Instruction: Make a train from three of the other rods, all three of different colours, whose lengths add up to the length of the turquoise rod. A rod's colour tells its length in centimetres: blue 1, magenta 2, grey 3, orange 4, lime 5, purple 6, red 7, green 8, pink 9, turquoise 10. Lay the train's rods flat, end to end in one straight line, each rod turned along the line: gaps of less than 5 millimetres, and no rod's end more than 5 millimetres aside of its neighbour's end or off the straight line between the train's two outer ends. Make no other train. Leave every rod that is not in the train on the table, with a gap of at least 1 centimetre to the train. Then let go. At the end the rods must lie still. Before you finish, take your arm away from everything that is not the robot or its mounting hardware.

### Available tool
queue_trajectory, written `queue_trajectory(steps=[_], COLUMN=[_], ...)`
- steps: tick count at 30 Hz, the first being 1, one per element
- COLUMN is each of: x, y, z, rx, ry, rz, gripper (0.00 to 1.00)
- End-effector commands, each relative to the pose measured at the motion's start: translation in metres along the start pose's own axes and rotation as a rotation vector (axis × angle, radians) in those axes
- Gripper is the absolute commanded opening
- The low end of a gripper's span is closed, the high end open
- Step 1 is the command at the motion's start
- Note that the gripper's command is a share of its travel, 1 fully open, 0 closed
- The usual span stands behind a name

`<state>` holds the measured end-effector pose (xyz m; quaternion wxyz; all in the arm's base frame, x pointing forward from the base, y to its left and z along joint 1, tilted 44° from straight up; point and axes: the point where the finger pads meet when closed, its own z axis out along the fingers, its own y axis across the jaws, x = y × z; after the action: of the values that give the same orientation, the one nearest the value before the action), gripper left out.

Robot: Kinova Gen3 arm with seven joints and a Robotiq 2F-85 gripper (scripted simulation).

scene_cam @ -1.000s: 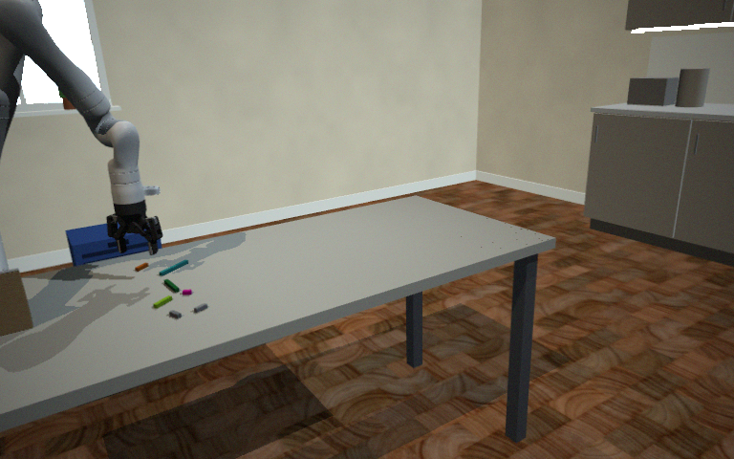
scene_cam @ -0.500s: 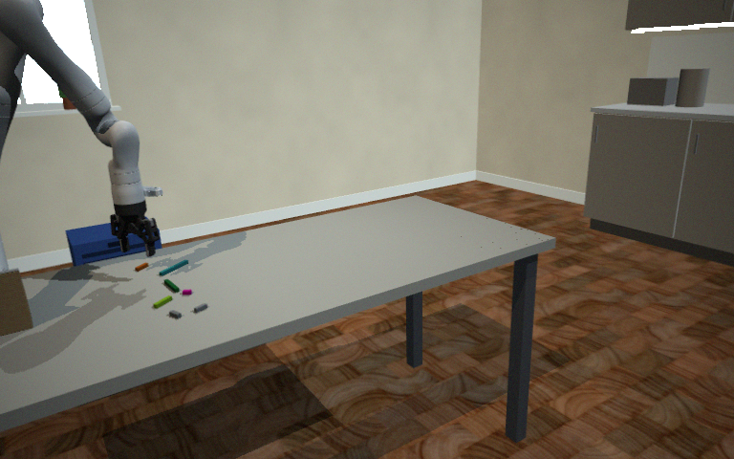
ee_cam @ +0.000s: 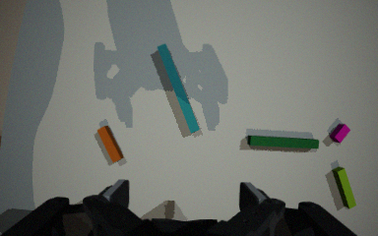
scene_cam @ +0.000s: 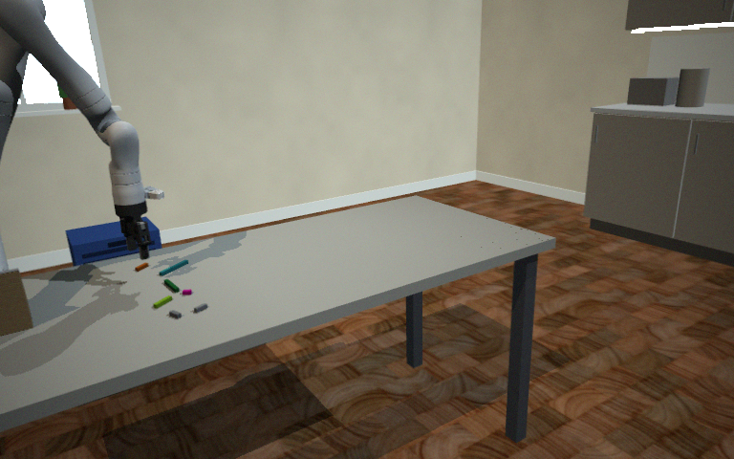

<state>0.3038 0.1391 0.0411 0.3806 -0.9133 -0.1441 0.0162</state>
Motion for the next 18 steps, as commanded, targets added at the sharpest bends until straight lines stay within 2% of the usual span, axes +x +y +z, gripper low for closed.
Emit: queue_trajectory(steps=[1, 11, 13, 18], x=[0.0004, -0.0003, -0.0003, -0.0006], y=[0.0023, 0.0084, 0.0084, 0.0120], z=[-0.0007, -0.0007, -0.0007, -0.0008], rx=[-0.010, -0.010, -0.010, -0.011], ry=[-0.001, -0.001, -0.001, 0.000], rz=[0.072, 0.462, 0.462, 0.665], gripper=[1.00, 1.00, 1.00, 1.00])
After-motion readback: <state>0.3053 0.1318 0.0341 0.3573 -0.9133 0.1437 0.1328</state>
